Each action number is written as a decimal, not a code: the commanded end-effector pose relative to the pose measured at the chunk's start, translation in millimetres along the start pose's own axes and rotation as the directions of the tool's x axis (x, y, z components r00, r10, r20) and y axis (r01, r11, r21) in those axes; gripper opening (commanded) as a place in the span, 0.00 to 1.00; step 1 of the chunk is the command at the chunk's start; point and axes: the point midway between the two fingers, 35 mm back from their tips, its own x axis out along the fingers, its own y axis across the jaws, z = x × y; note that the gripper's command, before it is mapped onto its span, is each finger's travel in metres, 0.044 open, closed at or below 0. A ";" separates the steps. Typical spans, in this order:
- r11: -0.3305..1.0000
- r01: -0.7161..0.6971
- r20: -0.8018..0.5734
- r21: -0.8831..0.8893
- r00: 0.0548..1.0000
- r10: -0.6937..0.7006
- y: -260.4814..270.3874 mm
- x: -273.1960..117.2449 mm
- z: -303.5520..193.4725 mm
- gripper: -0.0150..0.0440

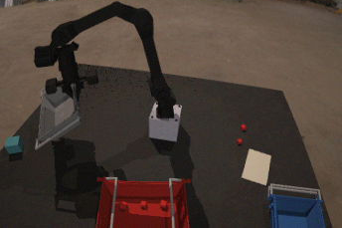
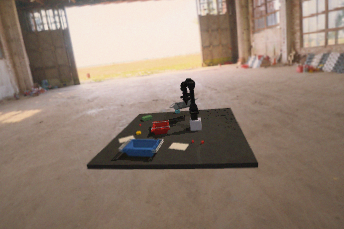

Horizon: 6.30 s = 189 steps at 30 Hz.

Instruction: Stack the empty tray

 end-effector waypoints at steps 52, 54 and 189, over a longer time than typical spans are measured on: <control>0.823 -0.030 -0.027 -0.568 0.999 0.018 -11.3 -7.9 -197.7 0.25; 0.809 -0.030 -0.028 -0.588 0.999 0.018 -14.3 -8.0 -205.3 0.25; 0.349 -0.029 -0.030 -0.937 1.000 0.001 -138.7 45.4 -350.0 0.25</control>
